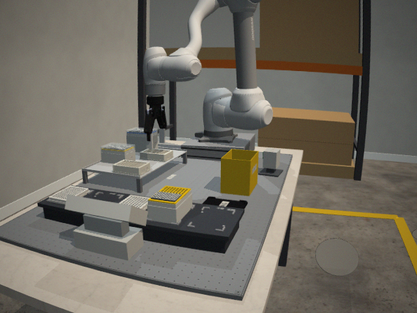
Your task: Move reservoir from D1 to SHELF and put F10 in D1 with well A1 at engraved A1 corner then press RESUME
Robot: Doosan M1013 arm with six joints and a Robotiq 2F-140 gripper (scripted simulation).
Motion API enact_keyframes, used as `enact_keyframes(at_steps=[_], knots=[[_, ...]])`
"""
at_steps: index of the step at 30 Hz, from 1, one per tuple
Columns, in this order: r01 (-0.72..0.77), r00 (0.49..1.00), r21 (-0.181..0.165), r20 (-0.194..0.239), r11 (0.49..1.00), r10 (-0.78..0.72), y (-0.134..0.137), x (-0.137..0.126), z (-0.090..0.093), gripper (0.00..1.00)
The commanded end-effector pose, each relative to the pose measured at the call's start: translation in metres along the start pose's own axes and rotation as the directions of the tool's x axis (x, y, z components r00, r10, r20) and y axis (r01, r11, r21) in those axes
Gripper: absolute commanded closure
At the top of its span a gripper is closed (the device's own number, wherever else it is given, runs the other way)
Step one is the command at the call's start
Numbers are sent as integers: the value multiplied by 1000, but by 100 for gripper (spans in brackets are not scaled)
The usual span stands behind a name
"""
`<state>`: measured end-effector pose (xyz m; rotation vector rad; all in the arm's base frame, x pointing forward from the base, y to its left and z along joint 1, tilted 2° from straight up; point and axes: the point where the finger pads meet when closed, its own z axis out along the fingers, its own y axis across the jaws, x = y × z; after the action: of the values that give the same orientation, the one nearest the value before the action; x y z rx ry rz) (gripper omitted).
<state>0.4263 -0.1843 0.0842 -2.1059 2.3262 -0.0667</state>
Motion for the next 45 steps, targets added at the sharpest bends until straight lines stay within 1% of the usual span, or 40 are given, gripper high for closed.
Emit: enact_keyframes(at_steps=[1,4,6,21,23,31,45], knots=[[0,1000,0,0,1000,0,0,0,6,23],[0,1000,0,0,1000,0,0,0,11,23],[0,1000,0,0,1000,0,0,0,11,23],[0,1000,0,0,1000,0,0,0,36,23],[0,1000,0,0,1000,0,0,0,36,23],[0,1000,0,0,1000,0,0,0,49,23],[0,1000,0,0,1000,0,0,0,50,23]])
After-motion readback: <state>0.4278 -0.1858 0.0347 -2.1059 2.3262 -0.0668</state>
